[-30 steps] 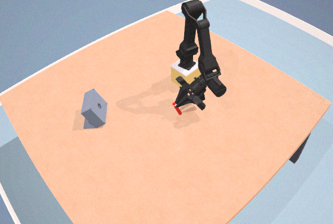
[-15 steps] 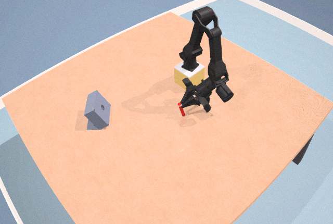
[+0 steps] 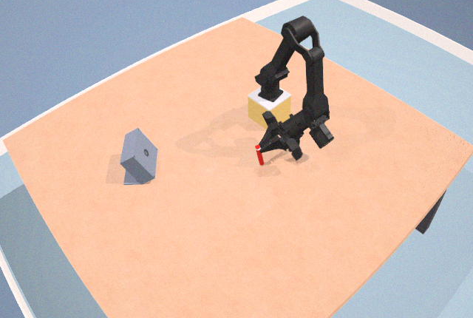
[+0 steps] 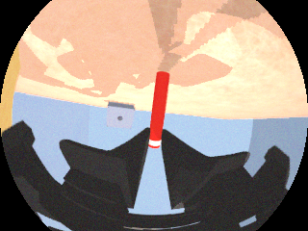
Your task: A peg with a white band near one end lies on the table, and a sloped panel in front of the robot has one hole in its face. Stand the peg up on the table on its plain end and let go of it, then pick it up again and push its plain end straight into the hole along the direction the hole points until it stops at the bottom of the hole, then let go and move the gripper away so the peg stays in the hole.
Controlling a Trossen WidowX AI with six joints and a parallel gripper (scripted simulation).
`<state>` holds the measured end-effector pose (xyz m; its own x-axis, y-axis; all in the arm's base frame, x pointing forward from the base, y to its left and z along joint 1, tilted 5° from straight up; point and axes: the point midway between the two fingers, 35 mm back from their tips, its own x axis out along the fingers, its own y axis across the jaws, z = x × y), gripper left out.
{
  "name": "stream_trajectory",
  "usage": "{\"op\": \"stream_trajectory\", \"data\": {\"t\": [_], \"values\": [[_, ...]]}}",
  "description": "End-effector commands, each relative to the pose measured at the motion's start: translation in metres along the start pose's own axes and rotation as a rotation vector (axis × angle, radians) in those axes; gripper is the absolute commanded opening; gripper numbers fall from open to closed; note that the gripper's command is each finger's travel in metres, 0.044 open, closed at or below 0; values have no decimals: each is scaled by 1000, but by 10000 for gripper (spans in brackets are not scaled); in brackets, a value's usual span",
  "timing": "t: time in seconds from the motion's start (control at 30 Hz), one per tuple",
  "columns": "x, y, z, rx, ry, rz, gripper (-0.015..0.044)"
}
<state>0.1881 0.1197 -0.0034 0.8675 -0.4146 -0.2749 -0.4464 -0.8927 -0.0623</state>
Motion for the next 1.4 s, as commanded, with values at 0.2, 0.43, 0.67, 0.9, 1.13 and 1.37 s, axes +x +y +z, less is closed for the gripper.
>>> {"op": "stream_trajectory", "data": {"t": [0.2,0.43,0.67,0.9,1.13,1.37], "values": [[1,0,3,1,-1,-1,49],[1,0,5,3,-1,-1,49],[0,0,5,1,1,-2,49],[-1,0,6,-1,4,-4,49],[-2,-1,7,-3,8,-8,49],[-3,-1,7,-5,13,-12,49]]}}
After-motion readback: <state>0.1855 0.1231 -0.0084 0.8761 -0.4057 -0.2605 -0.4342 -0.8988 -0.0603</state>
